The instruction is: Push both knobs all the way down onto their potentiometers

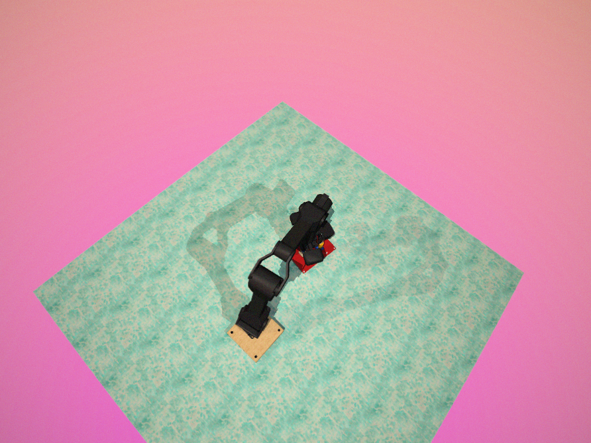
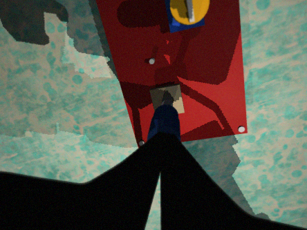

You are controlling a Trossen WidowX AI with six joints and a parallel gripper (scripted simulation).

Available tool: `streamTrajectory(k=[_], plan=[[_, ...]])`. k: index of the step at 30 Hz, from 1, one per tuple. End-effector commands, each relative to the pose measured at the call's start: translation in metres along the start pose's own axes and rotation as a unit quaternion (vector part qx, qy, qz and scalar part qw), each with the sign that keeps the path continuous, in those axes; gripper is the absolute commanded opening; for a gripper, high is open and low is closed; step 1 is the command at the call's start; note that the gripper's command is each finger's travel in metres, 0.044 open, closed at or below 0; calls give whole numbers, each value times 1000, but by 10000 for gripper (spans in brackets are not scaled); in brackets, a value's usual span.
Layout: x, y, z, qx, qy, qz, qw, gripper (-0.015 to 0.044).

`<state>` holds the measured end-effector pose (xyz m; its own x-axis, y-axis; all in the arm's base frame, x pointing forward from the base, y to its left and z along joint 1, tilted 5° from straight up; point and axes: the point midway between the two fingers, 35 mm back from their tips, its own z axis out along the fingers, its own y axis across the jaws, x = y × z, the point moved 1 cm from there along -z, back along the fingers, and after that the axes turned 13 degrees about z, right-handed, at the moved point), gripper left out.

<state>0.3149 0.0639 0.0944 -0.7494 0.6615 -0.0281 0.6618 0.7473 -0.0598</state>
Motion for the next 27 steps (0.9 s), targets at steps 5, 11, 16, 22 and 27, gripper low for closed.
streamTrajectory(k=[5, 11, 16, 22, 27], plan=[[1, 0, 6, -1, 2, 1, 1000, 0], [1, 0, 6, -1, 2, 1, 1000, 0], [1, 0, 9, -1, 2, 1, 1000, 0], [1, 0, 13, -1, 2, 1, 1000, 0], [1, 0, 13, -1, 2, 1, 1000, 0]])
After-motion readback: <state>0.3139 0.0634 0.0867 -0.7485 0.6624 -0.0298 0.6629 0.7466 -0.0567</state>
